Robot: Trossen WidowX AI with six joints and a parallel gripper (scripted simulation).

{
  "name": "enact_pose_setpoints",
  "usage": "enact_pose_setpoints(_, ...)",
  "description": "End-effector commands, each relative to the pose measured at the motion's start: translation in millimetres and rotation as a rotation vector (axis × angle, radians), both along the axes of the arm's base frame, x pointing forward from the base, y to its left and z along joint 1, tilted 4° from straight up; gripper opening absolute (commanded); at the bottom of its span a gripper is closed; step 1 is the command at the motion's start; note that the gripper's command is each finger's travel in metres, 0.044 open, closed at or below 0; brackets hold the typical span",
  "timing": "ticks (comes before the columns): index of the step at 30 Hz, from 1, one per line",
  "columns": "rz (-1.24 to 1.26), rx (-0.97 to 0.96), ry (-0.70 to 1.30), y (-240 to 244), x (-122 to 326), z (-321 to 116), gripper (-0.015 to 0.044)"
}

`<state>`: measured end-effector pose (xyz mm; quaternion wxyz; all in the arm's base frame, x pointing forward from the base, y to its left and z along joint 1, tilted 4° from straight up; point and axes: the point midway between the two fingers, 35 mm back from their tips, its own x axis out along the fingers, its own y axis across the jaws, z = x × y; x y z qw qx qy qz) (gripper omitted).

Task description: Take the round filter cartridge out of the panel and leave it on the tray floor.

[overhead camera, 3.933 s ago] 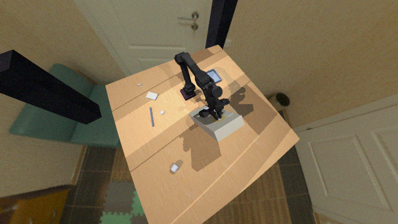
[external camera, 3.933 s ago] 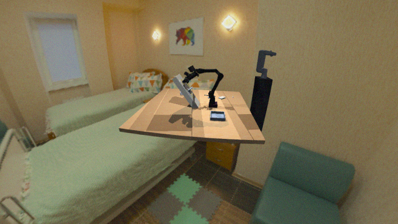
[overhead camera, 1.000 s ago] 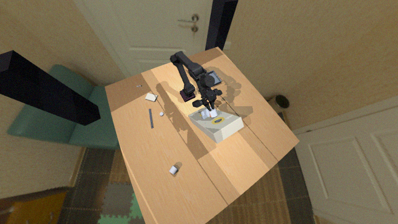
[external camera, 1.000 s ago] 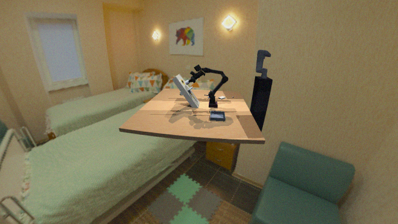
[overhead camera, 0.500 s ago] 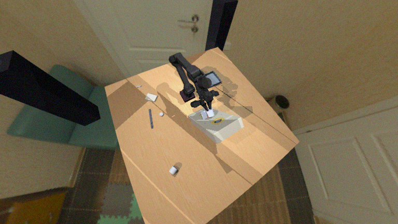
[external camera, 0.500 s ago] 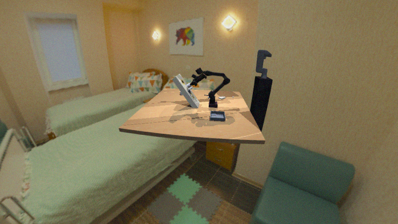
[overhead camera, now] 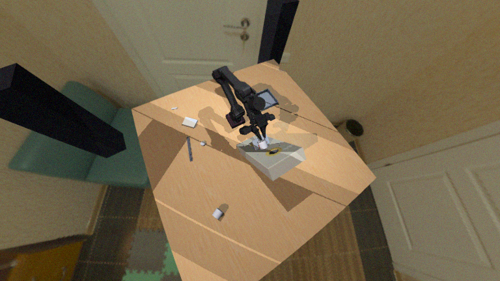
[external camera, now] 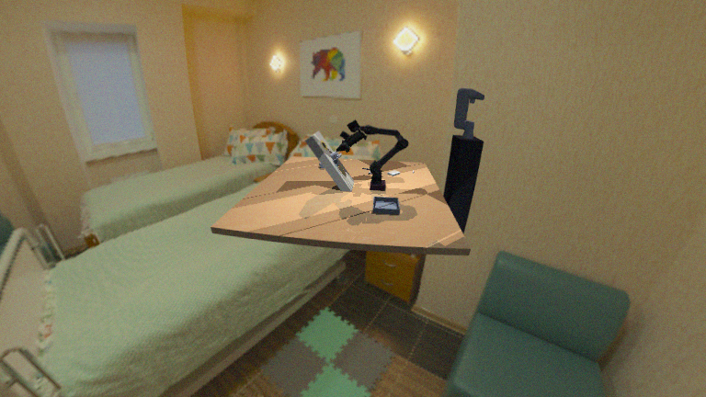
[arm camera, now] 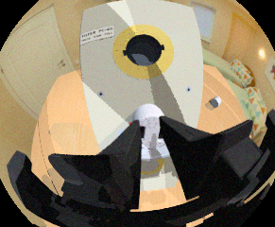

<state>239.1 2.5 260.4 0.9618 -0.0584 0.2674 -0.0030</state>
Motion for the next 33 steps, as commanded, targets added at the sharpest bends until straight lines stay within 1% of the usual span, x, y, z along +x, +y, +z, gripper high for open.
enact_pose_setpoints(1, -0.009, 0.002, -0.007, -0.8, 3.1, 11.3, 0.0093)
enact_pose_setpoints(7, -0.009, 0.002, -0.009, 0.0, 26.3, 64.0, 0.0093)
enact_pose_setpoints(10, -0.009, 0.002, -0.009, 0.1, 29.0, 69.2, 0.0093)
enact_pose_setpoints(12, -0.009, 0.002, -0.01, 0.4, 28.6, 75.9, 0.0145)
enact_pose_setpoints(19, -0.006, 0.002, -0.019, 2.8, 19.8, 137.3, 0.0329)
enact_pose_setpoints(21, -0.005, 0.002, -0.02, 2.9, 18.5, 142.9, 0.0382)
enact_pose_setpoints(22, -0.007, 0.003, -0.011, 2.9, 18.4, 140.2, 0.0355)
enact_pose_setpoints(24, -0.017, 0.016, 0.059, 2.2, 16.9, 118.8, 0.0305)
enact_pose_setpoints(30, -0.08, 0.077, 0.387, -1.5, -5.4, 25.6, 0.0305)
enact_pose_setpoints(33, -0.088, 0.084, 0.422, -1.9, -9.2, 16.2, 0.0305)
